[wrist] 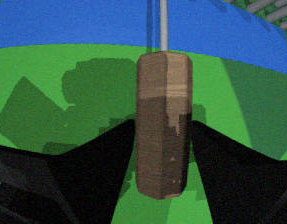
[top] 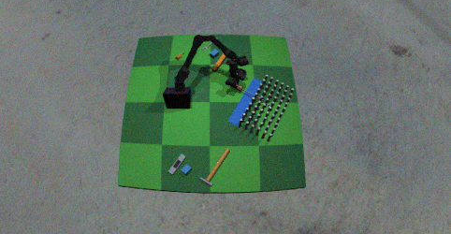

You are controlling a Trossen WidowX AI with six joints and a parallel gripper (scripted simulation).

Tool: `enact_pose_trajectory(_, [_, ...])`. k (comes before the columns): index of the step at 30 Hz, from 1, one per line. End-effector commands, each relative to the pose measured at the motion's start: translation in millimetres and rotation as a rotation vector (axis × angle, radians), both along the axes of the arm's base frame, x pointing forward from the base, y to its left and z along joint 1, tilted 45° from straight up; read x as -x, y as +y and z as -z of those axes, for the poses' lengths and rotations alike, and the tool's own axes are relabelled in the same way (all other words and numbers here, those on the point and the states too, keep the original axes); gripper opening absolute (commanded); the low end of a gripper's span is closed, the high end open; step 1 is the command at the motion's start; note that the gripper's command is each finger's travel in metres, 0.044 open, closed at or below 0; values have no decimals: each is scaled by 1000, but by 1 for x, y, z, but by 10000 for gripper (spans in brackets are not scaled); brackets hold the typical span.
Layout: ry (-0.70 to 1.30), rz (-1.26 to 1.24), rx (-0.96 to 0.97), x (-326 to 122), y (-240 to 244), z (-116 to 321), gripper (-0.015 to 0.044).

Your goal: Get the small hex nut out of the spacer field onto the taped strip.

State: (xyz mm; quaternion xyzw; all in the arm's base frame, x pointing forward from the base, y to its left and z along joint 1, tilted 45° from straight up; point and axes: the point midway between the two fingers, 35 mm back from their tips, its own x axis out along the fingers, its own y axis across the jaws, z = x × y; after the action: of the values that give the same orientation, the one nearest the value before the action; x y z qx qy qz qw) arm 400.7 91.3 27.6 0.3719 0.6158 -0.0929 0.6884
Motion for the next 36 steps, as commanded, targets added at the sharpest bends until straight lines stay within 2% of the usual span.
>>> enact_pose_trajectory(1, [-4, -4, 1, -5, -1, 0, 0])
enact_pose_trajectory(36, [-6, -3, 1, -25, -13, 8, 0])
